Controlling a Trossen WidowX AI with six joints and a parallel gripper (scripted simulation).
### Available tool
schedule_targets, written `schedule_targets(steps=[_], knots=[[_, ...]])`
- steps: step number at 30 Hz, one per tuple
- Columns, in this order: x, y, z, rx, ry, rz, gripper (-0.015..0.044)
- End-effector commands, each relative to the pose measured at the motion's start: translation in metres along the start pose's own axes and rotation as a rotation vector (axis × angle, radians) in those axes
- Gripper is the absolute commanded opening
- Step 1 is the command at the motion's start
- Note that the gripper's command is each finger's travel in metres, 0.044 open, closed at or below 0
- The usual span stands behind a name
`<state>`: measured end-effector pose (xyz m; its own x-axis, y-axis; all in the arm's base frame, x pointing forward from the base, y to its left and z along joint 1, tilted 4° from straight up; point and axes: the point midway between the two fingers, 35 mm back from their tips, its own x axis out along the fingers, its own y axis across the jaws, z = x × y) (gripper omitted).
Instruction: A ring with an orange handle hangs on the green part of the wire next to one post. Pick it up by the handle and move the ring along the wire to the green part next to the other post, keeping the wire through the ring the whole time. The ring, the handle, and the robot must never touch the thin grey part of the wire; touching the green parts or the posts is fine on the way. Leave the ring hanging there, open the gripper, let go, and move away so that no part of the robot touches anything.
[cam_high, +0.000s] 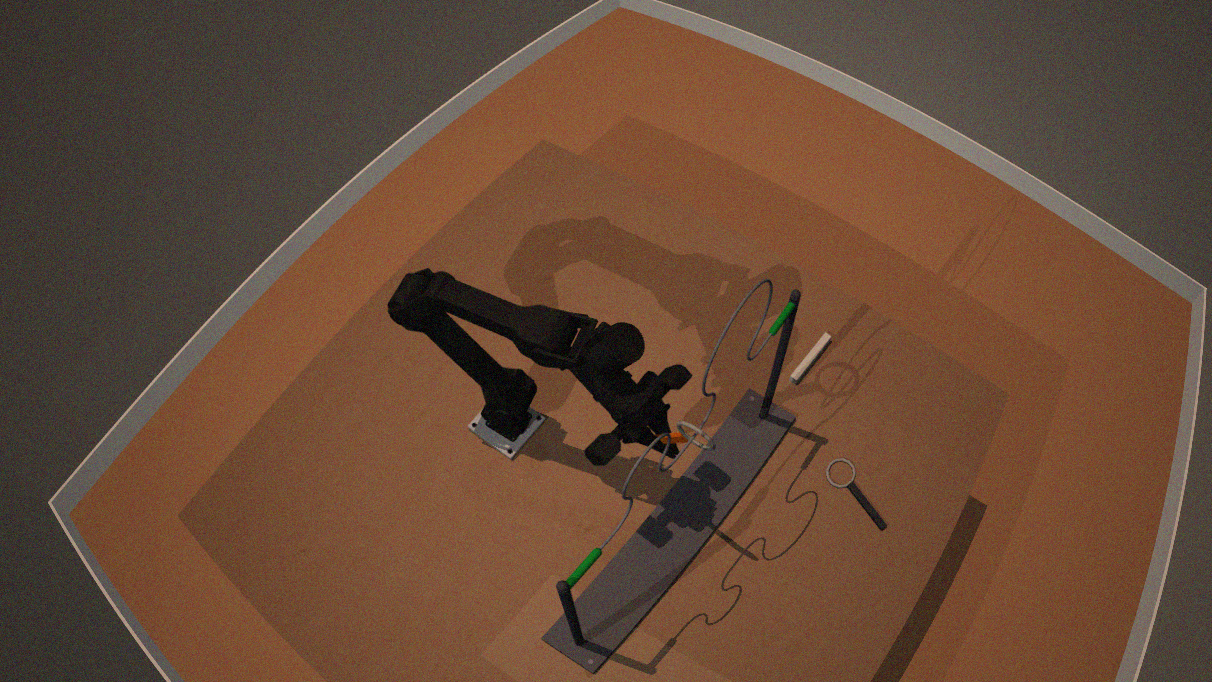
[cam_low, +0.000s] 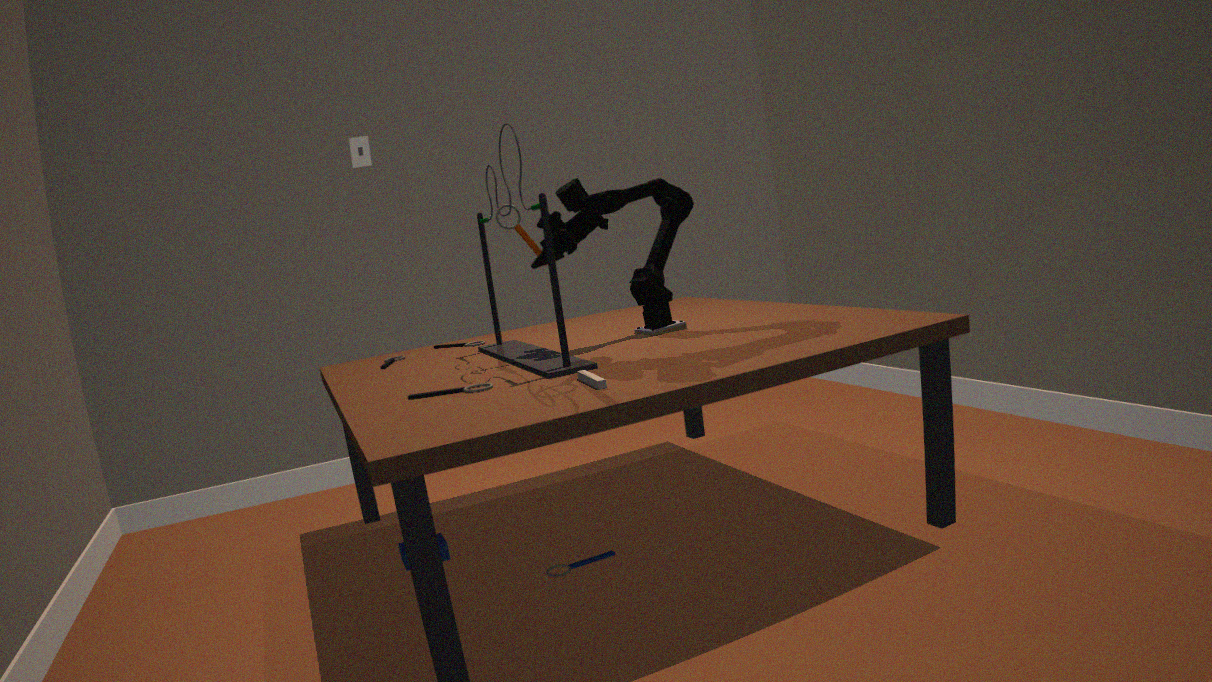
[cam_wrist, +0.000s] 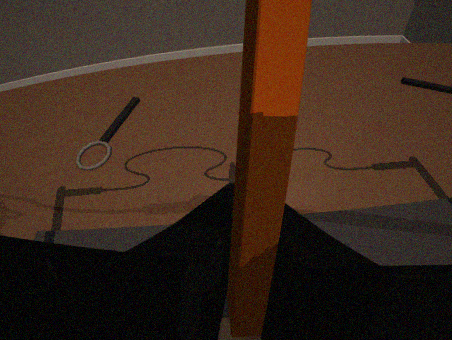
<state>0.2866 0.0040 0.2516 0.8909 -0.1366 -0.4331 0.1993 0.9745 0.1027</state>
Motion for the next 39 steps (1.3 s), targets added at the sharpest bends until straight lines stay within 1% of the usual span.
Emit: schedule_targets(steps=[1, 17, 39], knots=[[-0.003, 0.01, 0.005, 0.052, -0.007, 0.025, -0.015], [-0.016, 0.062, 0.016, 0.352, 0.03, 0.2, -0.015], [-0.044, 0.116, 0.053, 0.756, 0.079, 0.433, -0.015]])
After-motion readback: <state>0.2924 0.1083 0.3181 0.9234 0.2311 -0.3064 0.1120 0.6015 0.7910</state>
